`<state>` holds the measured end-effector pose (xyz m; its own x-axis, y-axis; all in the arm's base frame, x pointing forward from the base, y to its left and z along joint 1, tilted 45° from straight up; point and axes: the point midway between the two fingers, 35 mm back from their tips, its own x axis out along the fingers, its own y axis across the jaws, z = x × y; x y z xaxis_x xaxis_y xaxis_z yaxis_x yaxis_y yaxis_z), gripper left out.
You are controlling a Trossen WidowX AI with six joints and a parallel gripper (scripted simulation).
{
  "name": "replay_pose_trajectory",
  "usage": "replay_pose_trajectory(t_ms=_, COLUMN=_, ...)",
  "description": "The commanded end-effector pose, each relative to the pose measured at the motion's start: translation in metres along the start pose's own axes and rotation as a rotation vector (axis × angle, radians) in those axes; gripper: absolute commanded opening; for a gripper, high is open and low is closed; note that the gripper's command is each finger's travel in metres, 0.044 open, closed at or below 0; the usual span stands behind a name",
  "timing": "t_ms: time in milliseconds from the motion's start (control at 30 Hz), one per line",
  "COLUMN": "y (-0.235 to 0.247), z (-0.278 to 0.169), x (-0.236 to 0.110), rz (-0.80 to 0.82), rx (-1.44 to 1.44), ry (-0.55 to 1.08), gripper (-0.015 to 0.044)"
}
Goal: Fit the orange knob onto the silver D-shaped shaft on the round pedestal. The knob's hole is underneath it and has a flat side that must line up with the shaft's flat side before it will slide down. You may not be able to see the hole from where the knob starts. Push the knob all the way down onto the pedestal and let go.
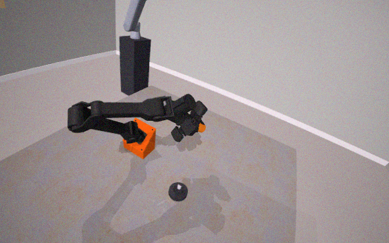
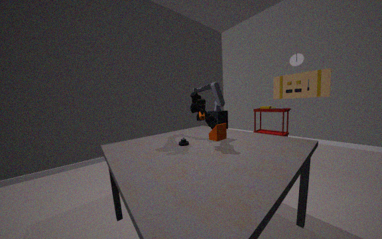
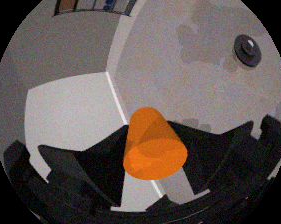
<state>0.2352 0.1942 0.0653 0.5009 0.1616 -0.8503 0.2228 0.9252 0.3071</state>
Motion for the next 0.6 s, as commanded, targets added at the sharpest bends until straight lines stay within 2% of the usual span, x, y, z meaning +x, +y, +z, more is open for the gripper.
replay_pose_trajectory(t_ms=0, y=-0.001, z=0.001, x=0.004, rz=-0.055, rx=0.004, ry=0.0, gripper=0.0)
replay_pose_trajectory(t_ms=567, y=-0.018, z=0.001, x=0.027, rz=-0.406, rx=0.01, ry=0.004, gripper=0.0)
